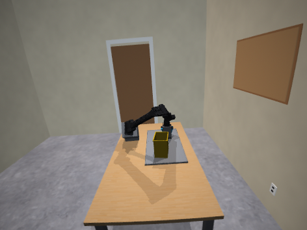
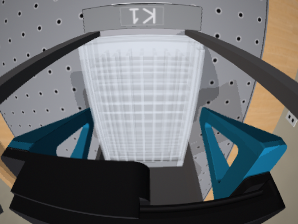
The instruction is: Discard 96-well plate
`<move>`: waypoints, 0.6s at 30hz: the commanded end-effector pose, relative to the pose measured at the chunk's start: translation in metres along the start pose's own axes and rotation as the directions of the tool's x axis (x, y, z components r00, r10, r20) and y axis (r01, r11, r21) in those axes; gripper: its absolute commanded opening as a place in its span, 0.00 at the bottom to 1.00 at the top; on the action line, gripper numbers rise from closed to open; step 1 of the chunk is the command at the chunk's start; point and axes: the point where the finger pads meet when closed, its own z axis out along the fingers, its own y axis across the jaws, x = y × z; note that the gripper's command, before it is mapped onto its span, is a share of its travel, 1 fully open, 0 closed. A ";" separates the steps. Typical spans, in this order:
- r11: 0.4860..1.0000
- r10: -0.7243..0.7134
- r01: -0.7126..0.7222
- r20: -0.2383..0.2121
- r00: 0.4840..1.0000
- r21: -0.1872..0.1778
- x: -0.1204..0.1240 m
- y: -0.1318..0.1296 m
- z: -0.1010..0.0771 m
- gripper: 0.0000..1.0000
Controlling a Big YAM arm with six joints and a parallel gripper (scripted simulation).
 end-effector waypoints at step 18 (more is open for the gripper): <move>1.000 -0.007 0.007 -0.004 1.000 -0.011 0.001 0.004 0.009 0.00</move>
